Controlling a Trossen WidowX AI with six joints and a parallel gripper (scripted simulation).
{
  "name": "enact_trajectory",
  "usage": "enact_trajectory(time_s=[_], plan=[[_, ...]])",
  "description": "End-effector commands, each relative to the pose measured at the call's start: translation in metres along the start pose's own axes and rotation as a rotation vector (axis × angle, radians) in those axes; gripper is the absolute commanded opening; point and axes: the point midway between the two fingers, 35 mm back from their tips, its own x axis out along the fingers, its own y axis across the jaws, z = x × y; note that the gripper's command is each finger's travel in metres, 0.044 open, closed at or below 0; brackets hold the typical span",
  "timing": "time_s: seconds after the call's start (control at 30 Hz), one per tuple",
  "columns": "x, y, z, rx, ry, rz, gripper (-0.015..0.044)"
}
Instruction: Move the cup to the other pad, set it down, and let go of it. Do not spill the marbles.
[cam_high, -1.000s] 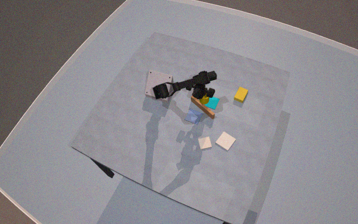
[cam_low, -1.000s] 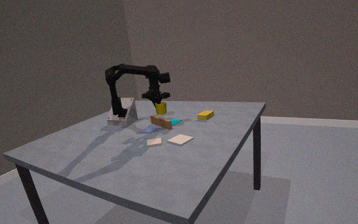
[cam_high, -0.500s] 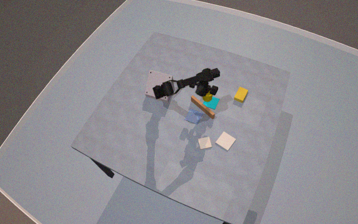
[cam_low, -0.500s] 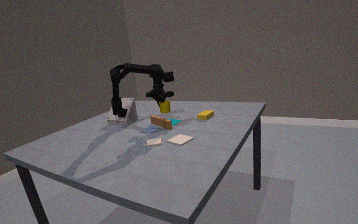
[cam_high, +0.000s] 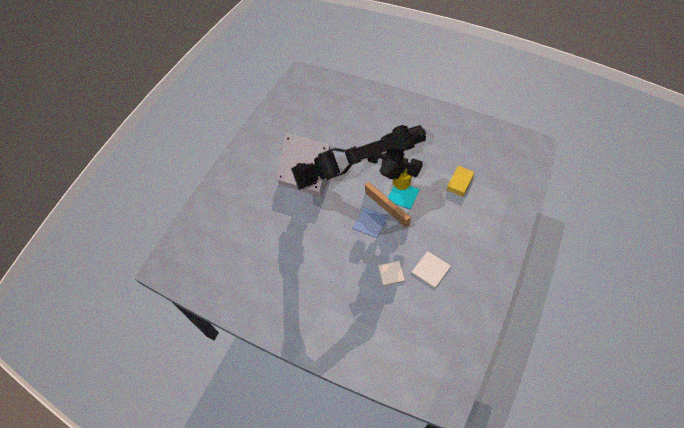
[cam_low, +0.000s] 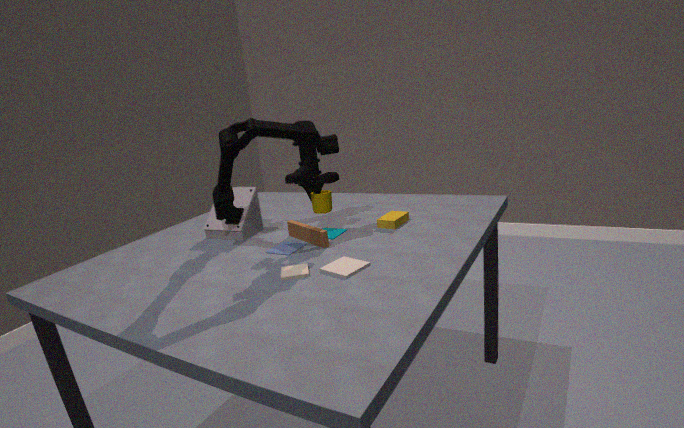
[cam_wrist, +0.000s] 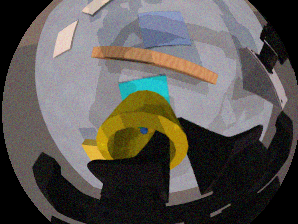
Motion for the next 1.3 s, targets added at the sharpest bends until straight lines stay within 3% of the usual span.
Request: enact_trajectory(time_s=[0.0, 1.27], plan=[[-0.002, 0.003, -0.006, 0.006, 0.007, 0.001, 0.0], [0.05, 0.005, -0.008, 0.007, 0.006, 0.002, 0.0]])
